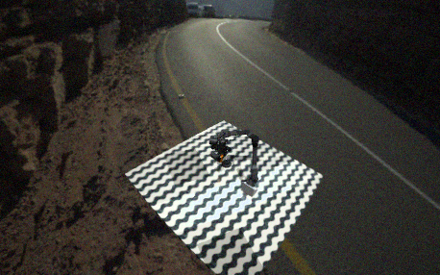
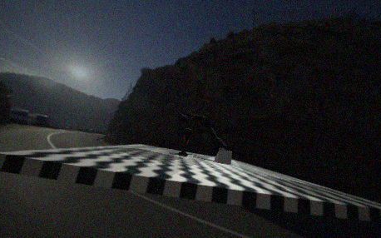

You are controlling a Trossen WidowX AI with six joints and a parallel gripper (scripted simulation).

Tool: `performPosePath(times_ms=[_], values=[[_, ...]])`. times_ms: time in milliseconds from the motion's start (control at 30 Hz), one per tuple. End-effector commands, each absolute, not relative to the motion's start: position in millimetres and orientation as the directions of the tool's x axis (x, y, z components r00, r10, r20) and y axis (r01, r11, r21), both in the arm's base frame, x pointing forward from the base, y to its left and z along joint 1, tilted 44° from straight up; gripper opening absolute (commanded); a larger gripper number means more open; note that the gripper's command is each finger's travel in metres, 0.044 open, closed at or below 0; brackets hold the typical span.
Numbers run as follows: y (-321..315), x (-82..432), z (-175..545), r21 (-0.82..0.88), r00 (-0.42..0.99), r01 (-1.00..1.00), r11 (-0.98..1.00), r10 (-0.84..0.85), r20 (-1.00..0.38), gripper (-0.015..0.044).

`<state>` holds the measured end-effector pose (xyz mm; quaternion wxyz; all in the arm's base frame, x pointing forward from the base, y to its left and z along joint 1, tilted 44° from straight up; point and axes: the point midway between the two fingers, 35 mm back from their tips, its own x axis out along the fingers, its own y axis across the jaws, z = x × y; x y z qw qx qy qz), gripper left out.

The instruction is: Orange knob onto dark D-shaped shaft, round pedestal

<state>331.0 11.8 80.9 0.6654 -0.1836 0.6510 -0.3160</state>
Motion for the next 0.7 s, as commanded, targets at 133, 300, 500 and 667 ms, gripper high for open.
performPosePath(times_ms=[133, 300, 500, 667], values=[[-11, 330, 95, -0.66, -0.039, 0.18, 0.73, -0.665, -0.746, 0.0], [-25, 328, 103, -0.663, -0.04, 0.18, 0.726, -0.669, -0.743, 0.0], [-42, 325, 112, -0.669, -0.041, 0.181, 0.721, -0.674, -0.738, 0.0], [-56, 321, 119, -0.674, -0.044, 0.182, 0.715, -0.679, -0.732, 0.0]])
